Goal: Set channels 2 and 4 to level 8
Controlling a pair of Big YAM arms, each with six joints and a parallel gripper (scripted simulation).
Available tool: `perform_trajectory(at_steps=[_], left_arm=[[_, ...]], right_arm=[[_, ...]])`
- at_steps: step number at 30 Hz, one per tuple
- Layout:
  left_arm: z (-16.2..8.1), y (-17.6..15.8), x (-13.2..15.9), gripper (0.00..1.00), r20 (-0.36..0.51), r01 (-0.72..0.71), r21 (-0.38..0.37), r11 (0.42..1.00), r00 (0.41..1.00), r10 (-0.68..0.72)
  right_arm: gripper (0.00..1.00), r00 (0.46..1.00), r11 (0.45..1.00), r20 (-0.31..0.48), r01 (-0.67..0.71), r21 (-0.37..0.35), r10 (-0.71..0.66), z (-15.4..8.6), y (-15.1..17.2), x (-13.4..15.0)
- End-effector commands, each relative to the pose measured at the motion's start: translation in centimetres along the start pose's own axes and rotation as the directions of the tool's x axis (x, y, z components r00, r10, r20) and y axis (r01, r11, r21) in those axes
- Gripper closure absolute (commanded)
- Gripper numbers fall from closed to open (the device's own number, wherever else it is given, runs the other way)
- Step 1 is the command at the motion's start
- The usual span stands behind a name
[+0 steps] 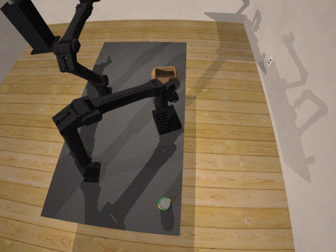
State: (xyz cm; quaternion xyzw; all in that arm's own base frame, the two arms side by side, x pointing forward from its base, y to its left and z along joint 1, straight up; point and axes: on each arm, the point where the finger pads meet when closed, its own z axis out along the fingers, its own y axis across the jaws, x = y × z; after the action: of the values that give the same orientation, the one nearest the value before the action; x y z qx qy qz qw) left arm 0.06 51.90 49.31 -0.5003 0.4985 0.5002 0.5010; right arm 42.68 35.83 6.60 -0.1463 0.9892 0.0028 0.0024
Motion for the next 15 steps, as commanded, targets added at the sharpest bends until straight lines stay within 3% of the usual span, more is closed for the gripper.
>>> perform_trajectory(at_steps=[1, 15], left_arm=[[0.02, 0.13, -2.03, 0.0, 0.028, -0.012, 0.0, 1.0, 1.0, 0.012], [0.02, 0.13, -2.03, 0.0, 0.028, -0.012, 0.0, 1.0, 1.0, 0.012]], right_arm=[[1.0, 0.999, 1.0, 0.033, -0.005, -0.009, 0.005, -0.62, 0.04, -2.61], [1.0, 0.999, 1.0, 0.036, -0.007, -0.01, 0.007, -0.63, 0.08, -2.62]])
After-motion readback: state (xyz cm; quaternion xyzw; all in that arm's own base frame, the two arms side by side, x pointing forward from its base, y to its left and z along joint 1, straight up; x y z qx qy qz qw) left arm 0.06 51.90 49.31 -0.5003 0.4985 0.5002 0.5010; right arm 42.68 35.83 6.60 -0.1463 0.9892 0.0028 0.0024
